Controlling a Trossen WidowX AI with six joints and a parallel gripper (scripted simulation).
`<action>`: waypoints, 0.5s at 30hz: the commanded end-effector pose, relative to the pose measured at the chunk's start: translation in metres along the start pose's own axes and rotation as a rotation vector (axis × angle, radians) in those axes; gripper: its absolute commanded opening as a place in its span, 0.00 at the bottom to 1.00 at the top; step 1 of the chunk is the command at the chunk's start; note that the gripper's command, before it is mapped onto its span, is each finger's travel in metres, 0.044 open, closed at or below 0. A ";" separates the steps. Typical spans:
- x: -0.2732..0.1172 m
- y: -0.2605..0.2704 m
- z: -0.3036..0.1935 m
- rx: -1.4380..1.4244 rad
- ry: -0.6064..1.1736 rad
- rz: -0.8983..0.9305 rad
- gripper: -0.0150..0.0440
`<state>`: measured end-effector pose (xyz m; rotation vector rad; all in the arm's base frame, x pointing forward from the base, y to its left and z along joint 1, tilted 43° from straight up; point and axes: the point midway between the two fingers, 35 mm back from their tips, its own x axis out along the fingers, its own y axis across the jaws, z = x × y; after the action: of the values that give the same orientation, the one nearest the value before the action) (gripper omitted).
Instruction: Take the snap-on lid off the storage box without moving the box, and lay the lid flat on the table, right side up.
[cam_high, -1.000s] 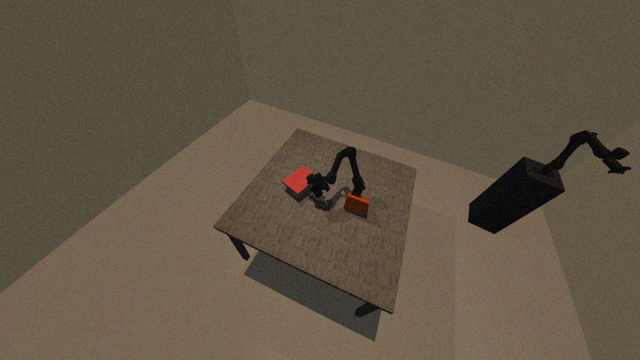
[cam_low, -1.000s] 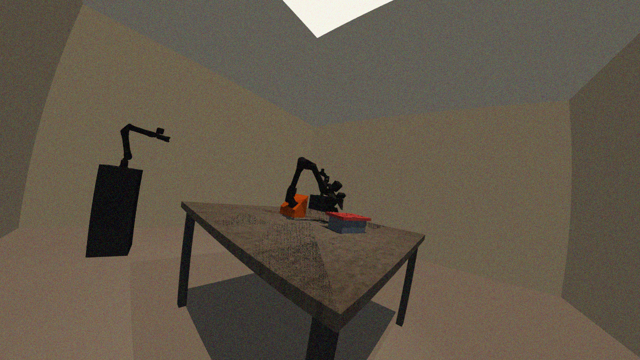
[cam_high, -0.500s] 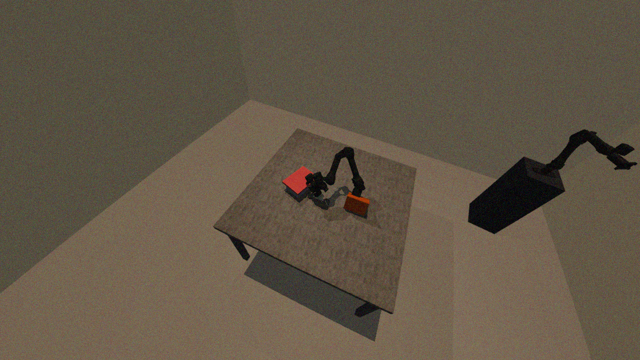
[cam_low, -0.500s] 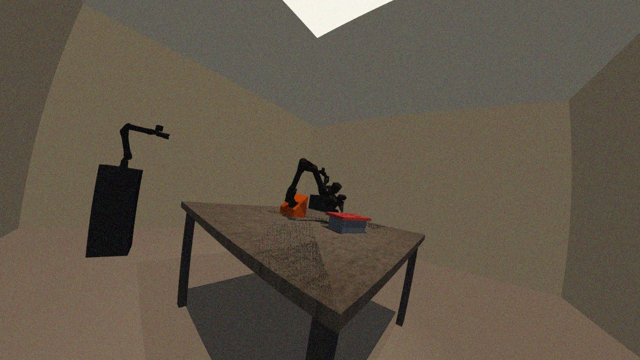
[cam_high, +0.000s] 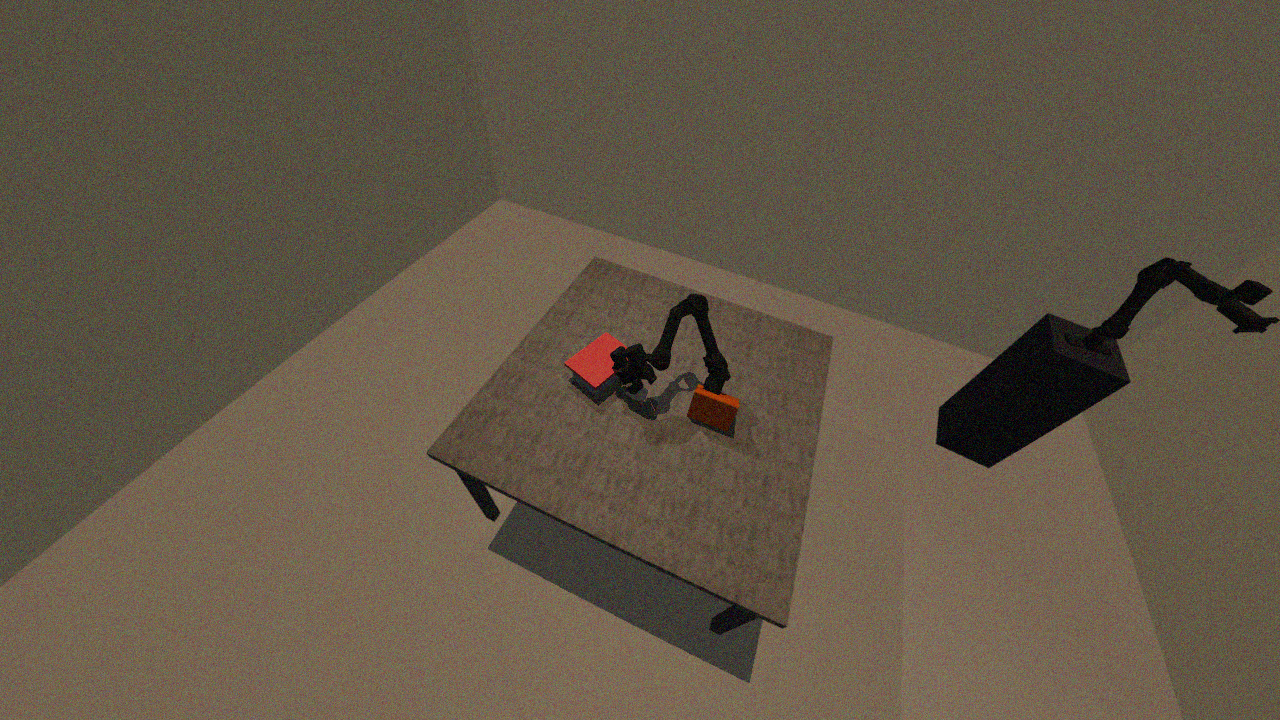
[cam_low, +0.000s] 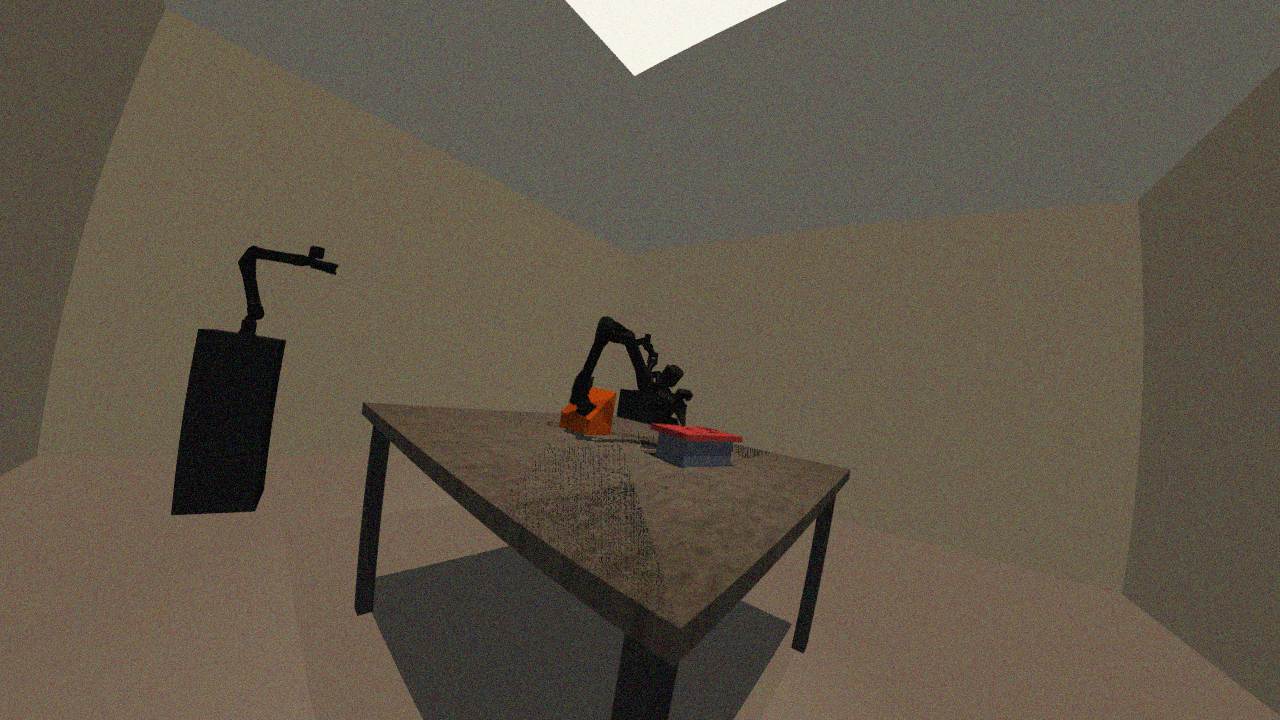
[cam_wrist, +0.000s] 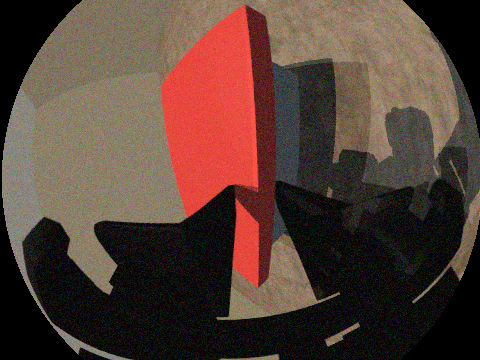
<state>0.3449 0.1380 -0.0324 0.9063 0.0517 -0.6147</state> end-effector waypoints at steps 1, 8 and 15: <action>0.000 -0.001 -0.001 -0.006 0.004 -0.001 0.25; -0.001 0.001 0.000 0.000 0.000 0.000 0.25; -0.002 0.002 0.000 0.000 0.000 0.000 0.25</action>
<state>0.3450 0.1388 -0.0311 0.9043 0.0541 -0.6159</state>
